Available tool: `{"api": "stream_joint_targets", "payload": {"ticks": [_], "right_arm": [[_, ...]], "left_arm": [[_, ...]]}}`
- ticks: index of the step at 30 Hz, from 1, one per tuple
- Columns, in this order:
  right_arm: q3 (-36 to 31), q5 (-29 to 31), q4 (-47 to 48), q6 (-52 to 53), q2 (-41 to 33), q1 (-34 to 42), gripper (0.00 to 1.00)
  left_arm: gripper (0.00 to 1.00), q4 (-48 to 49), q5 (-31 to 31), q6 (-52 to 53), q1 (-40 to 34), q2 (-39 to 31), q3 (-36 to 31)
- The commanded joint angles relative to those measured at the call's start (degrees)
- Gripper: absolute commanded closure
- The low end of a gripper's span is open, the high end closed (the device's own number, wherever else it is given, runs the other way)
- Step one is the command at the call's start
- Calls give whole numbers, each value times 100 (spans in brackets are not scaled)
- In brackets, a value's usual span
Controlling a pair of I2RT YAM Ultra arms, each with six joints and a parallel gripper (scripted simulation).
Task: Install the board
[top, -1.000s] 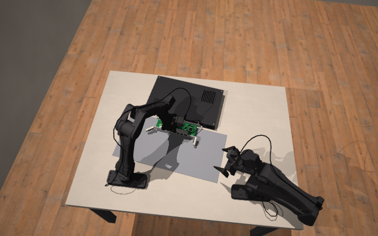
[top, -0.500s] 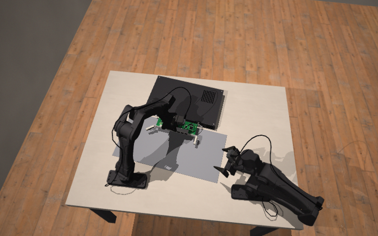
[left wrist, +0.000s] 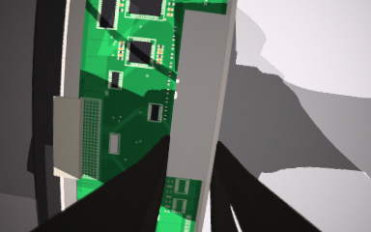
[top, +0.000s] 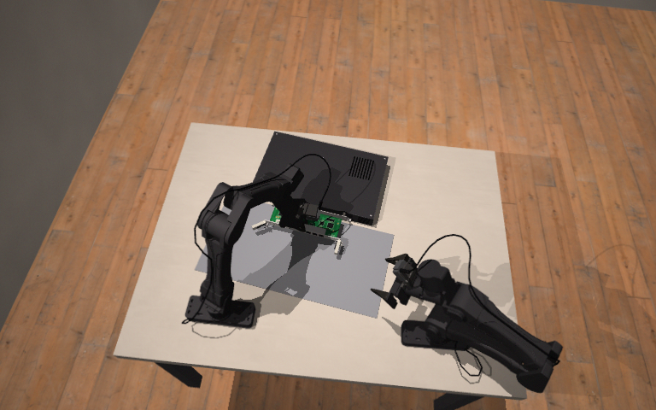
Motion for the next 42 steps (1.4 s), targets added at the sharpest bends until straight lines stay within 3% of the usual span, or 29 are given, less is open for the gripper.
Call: {"api": "stream_joint_targets", "payload": {"ticks": [1, 42], "right_arm": [[19, 41, 26, 68, -53, 43, 0], [19, 41, 26, 68, -53, 43, 0]], "left_arm": [[81, 108, 191, 23, 29, -23, 310], [81, -114, 196, 71, 72, 170, 643]]}}
